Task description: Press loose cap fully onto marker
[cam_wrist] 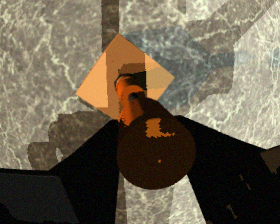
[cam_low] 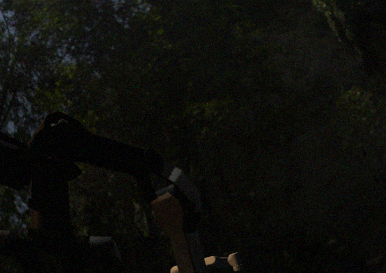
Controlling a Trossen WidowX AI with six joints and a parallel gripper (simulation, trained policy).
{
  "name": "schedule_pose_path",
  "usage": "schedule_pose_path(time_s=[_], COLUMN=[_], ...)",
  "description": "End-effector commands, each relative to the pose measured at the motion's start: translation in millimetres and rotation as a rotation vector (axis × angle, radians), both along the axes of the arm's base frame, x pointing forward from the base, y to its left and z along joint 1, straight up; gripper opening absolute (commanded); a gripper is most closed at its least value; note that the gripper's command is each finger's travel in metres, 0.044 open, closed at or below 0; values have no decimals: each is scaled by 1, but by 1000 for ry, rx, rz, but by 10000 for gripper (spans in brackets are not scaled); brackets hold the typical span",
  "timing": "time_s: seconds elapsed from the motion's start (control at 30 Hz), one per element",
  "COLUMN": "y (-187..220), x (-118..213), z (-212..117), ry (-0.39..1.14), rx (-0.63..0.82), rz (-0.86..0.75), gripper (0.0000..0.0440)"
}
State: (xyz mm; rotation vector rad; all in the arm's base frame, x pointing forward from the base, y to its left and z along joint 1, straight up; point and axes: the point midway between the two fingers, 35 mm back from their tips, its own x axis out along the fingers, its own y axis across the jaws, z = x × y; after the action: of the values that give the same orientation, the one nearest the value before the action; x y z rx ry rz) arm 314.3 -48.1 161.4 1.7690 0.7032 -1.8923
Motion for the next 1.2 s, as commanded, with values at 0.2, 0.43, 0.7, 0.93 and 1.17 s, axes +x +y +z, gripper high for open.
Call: schedule_pose_path(time_s=[0.2,0.43,0.7,0.93,1.17], y=[-2,-2,-1,-1,-2], x=[-3,-4,-5,-6,-8], z=[-17,-31,-49,-65,-77], ry=[21,32,49,59,70], rx=[13,17,31,38,28], rz=[-20,-25,-9,2,19], gripper=[23,15,8,4,110])
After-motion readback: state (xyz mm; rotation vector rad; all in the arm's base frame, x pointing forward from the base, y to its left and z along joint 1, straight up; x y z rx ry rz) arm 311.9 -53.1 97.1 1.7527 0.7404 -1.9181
